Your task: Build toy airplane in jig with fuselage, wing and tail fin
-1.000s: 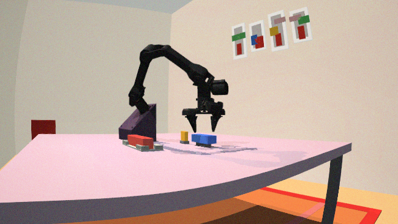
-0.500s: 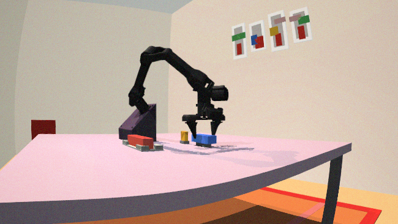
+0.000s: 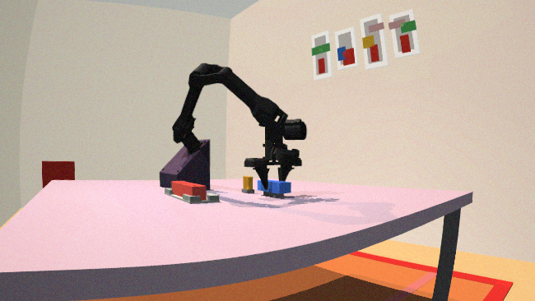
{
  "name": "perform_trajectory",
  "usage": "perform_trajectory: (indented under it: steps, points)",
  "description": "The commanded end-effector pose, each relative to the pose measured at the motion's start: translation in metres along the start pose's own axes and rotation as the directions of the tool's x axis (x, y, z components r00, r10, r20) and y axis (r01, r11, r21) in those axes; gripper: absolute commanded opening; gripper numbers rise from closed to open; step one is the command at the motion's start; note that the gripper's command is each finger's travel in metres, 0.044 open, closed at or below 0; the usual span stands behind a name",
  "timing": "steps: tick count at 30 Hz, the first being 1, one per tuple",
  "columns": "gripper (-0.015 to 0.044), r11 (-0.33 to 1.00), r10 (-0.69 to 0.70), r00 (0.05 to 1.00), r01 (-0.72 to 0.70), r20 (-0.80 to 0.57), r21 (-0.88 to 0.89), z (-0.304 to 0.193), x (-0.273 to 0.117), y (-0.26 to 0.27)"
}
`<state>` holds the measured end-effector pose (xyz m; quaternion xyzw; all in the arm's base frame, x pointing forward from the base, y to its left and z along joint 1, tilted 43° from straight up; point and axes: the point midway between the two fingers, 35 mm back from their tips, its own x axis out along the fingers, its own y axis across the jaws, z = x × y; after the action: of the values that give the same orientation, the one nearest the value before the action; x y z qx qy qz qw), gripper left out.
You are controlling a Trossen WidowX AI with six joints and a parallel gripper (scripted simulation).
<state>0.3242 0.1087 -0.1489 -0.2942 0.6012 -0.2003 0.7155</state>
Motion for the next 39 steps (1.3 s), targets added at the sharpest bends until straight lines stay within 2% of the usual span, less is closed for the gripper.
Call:
perform_trajectory:
  steps: [1, 7, 13, 18, 39]
  points:
    - [0.0197, 1.000, -0.005, 1.000, 0.005, 0.002, -0.005, 0.000, 0.001, -0.001]
    - [0.0157, 1.000, -0.005, 1.000, 0.005, 0.002, -0.005, 0.000, 0.001, -0.001]
    - [0.0000, 1.000, 0.004, 1.000, -0.004, 0.029, 0.008, 0.006, -0.008, 0.001]
    - [0.0000, 1.000, 0.015, 0.998, -0.017, 0.062, 0.024, 0.015, -0.020, 0.003]
    - [0.0000, 1.000, 0.021, 0.999, -0.021, 0.028, -0.005, 0.009, -0.082, 0.006]
